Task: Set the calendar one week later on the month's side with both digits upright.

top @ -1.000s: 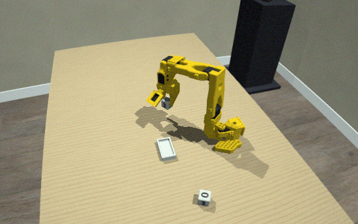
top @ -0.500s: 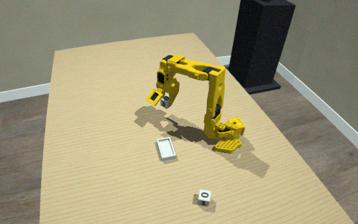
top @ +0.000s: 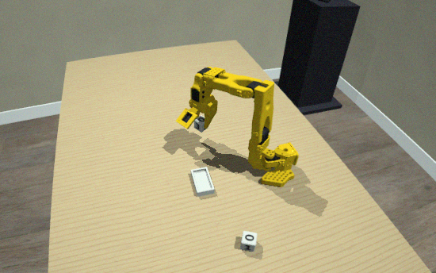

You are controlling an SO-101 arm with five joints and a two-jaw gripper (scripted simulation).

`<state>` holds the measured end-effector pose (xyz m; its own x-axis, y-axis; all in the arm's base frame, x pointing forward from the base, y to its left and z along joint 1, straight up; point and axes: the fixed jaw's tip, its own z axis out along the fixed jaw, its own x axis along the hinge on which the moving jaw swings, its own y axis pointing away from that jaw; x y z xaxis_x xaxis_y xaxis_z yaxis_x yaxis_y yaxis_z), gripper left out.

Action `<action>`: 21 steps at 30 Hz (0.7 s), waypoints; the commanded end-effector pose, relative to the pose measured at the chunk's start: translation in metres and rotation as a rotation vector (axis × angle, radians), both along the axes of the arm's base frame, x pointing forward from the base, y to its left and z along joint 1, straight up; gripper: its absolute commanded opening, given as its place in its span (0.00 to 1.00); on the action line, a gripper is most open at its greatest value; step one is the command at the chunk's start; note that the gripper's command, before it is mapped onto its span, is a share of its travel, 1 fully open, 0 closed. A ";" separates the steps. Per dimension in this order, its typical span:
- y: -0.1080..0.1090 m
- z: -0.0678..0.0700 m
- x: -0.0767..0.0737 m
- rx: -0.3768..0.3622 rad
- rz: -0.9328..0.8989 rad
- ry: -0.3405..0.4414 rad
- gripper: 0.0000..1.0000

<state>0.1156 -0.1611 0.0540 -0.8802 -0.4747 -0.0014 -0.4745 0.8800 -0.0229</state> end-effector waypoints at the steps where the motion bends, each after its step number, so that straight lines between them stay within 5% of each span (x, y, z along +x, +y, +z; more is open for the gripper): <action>1: -0.003 0.002 0.000 -0.017 0.001 -0.013 0.00; 21: -0.003 -0.004 0.000 -0.017 0.001 -0.013 0.00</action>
